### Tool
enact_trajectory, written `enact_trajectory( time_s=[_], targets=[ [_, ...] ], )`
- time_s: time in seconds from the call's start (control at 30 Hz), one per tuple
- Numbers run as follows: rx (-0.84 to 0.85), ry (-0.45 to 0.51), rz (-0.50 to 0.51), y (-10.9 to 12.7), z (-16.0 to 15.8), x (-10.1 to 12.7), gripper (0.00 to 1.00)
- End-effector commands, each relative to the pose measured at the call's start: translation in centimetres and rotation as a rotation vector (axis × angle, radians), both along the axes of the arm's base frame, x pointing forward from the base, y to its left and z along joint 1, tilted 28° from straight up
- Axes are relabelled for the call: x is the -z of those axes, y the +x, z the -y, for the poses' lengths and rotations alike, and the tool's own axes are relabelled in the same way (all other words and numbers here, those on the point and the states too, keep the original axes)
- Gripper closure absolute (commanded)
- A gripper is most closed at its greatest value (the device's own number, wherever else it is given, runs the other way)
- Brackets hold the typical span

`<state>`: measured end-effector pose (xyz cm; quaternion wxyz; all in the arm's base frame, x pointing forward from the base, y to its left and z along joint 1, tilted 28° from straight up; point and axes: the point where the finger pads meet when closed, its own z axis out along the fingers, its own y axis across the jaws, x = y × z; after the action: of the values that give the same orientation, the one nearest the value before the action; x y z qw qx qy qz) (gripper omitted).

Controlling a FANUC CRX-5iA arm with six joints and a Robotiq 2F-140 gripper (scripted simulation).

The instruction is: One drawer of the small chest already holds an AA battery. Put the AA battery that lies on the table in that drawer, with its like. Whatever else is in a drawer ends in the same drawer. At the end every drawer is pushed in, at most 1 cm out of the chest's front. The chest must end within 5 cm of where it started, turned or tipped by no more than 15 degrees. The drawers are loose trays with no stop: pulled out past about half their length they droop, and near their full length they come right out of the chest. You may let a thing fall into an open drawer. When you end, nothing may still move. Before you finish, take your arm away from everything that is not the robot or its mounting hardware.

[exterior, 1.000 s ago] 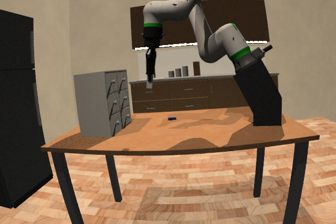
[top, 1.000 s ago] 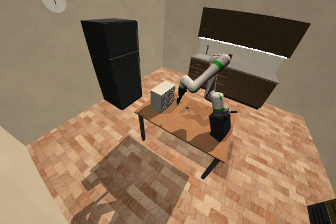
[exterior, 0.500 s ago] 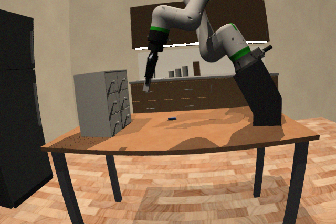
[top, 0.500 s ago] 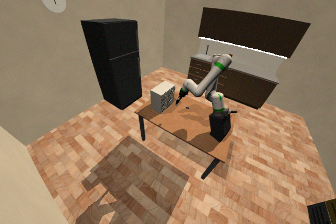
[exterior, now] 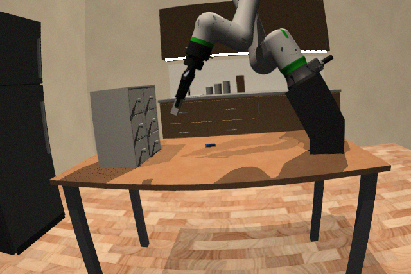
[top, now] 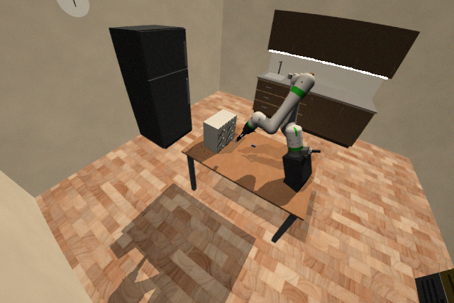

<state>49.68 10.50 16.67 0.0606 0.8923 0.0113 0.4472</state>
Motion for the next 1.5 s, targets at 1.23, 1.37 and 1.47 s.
enact_trajectory(
  time_s=[1.23,1.37,1.47],
  targets=[
    [-0.059,-0.015,0.453,5.0,0.2,1.8,1.0],
    [-0.064,-0.016,0.498,5.5,0.2,2.0,1.0],
    [-0.068,-0.017,0.525,5.8,0.2,2.1,1.0]
  ],
)
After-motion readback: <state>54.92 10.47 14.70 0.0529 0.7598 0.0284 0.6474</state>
